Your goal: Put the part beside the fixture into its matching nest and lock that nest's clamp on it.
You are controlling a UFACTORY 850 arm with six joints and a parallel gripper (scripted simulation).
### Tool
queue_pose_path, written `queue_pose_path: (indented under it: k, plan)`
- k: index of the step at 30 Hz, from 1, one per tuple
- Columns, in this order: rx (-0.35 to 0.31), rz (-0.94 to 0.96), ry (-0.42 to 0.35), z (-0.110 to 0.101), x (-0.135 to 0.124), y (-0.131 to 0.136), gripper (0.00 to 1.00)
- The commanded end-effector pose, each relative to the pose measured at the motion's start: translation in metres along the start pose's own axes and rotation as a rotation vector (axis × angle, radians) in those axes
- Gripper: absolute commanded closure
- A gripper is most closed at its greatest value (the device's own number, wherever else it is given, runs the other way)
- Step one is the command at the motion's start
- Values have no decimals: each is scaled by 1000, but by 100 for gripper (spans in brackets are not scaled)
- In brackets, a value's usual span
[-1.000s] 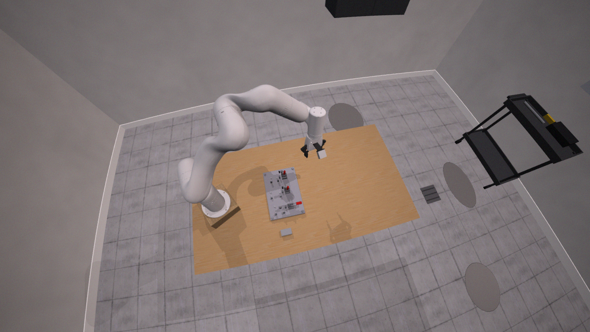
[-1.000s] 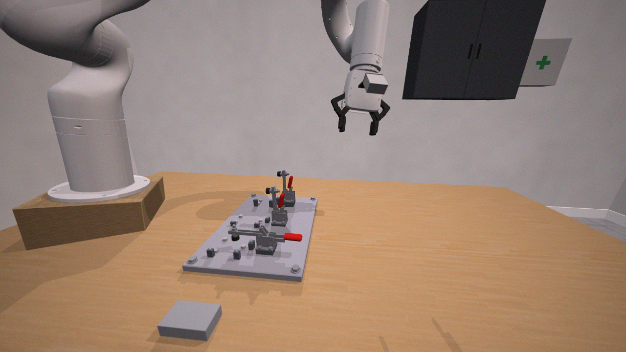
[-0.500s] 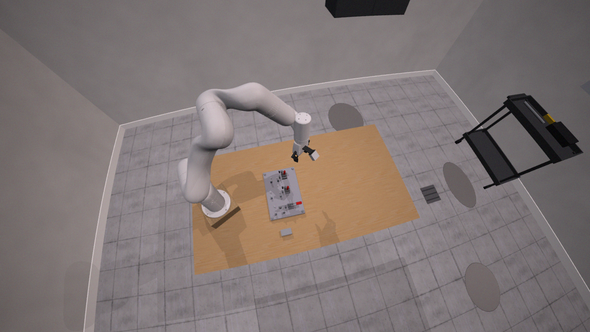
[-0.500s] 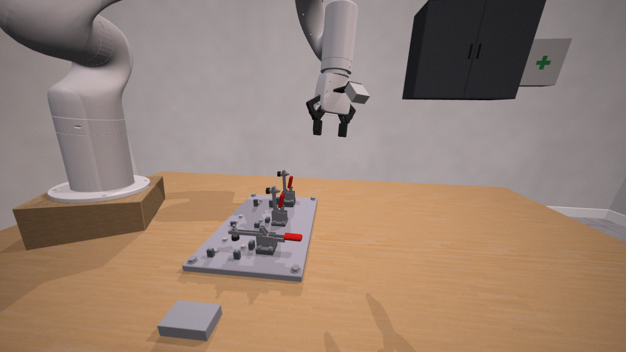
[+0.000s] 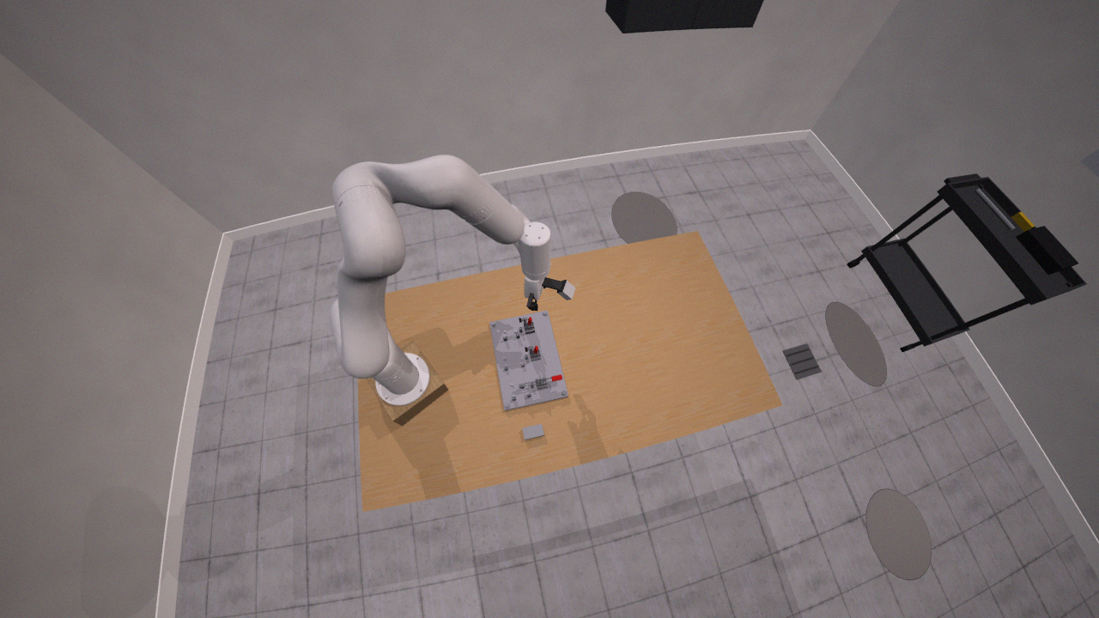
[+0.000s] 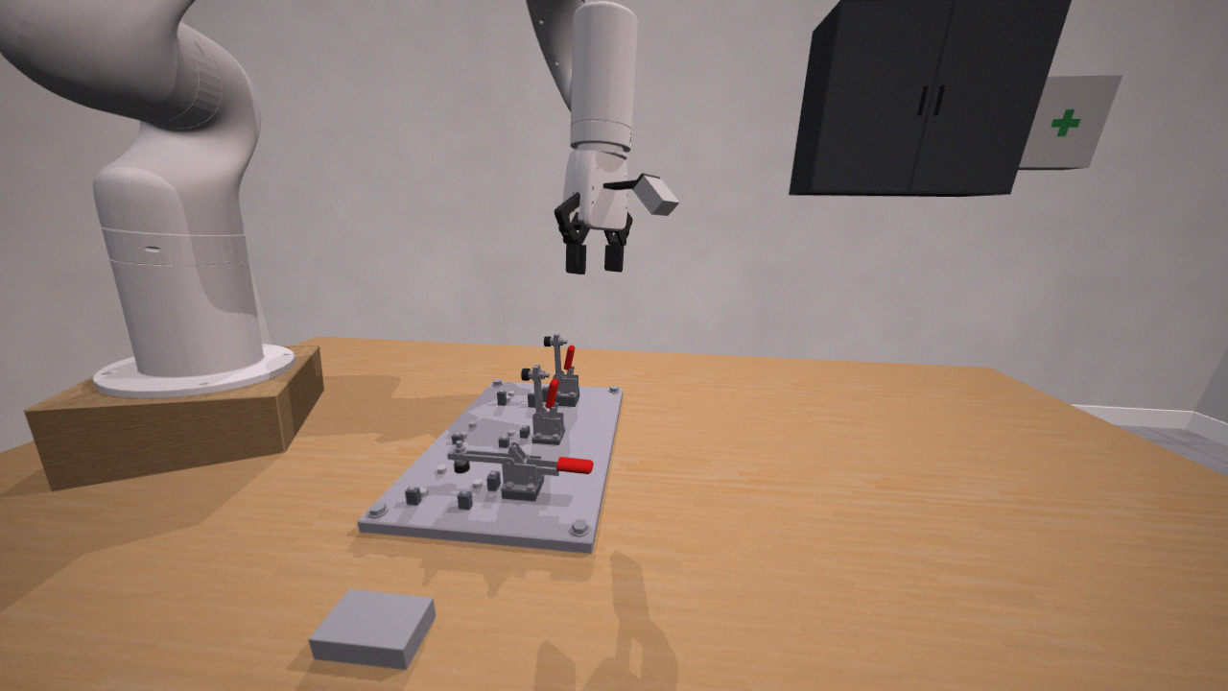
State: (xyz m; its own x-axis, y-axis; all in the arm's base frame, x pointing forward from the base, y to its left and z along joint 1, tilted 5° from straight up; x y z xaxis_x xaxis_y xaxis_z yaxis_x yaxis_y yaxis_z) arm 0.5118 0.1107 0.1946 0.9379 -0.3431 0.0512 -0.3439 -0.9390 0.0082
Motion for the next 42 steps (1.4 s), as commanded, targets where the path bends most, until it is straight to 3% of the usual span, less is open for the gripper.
queue_pose_path:
  k: [1,3,18,42]
  plan:
    - [36,-141,0,4,-28,12,0]
    - [36,-141,0,4,-28,12,0]
    - [65,-467,25,19,-98,47,0]
    - [68,-510,29,21,-107,53,0]
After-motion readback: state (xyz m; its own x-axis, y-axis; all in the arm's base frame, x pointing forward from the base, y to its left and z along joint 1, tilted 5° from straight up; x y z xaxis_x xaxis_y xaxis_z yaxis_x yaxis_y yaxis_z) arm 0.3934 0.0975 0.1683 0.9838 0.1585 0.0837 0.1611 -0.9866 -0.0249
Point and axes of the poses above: the point where the finger pads meet when closed, its own z axis out along the fingers, its own y axis across the jaws, x = y × z, the point moved 1 cm from there along -z, back along the fingers, and after that the axes turned 12 degrees about -z, right-handed, at the moved point
